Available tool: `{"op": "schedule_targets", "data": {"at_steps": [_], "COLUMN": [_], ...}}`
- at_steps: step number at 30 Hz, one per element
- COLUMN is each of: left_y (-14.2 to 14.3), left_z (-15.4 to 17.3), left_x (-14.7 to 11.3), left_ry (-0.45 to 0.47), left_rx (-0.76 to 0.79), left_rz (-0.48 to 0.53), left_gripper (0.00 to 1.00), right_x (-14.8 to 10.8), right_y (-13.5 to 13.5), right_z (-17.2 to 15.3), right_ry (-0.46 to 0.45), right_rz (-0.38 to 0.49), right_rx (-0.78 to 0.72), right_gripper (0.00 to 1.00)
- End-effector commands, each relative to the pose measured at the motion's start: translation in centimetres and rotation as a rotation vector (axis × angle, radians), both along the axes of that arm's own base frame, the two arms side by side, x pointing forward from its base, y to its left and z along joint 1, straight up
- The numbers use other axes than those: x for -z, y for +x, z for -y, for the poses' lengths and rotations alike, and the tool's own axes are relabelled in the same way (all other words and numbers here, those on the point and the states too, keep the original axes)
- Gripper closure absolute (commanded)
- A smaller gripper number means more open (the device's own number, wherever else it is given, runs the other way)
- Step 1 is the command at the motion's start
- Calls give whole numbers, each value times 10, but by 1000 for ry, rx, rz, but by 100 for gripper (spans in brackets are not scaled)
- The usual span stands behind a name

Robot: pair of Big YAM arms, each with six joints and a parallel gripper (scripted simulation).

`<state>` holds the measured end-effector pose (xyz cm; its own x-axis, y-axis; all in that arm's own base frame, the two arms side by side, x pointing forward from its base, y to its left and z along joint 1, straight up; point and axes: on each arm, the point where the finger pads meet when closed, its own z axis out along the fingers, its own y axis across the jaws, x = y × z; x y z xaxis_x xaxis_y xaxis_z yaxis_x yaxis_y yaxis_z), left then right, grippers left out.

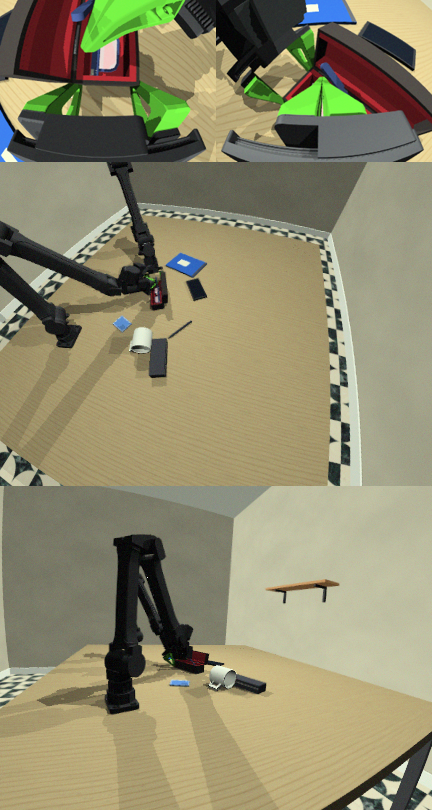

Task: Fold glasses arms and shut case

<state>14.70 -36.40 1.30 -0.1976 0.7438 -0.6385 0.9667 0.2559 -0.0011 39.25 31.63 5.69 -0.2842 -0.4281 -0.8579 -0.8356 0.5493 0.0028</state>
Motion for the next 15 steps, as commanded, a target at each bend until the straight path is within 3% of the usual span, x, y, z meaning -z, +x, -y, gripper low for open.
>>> {"op": "schedule_targets", "data": {"at_steps": [1, 2, 3, 12, 14, 15], "left_y": [8, 8, 14, 14, 14, 14], "left_z": [17, 17, 32, 32, 32, 32], "left_x": [-17, -17, -37, -37, -37, -37], "left_ry": [-48, -48, -101, -101, -101, -101], "left_rx": [0, 0, -1, -1, -1, -1], "left_rz": [21, 21, 40, 40, 40, 40], "left_gripper": [43, 43, 43, 43, 43, 43], "right_x": [-20, -20, -21, -28, -11, -28], "right_y": [8, 8, 0, -7, -13, -10], "right_z": [5, 6, 19, 24, 25, 28], "right_ry": [11, 11, 0, 4, -15, 3], "right_rz": [33, 33, 27, 32, -4, 27], "right_rx": [6, 6, 12, 8, 2, 10], "right_gripper": [100, 100, 100, 100, 100, 100]}}
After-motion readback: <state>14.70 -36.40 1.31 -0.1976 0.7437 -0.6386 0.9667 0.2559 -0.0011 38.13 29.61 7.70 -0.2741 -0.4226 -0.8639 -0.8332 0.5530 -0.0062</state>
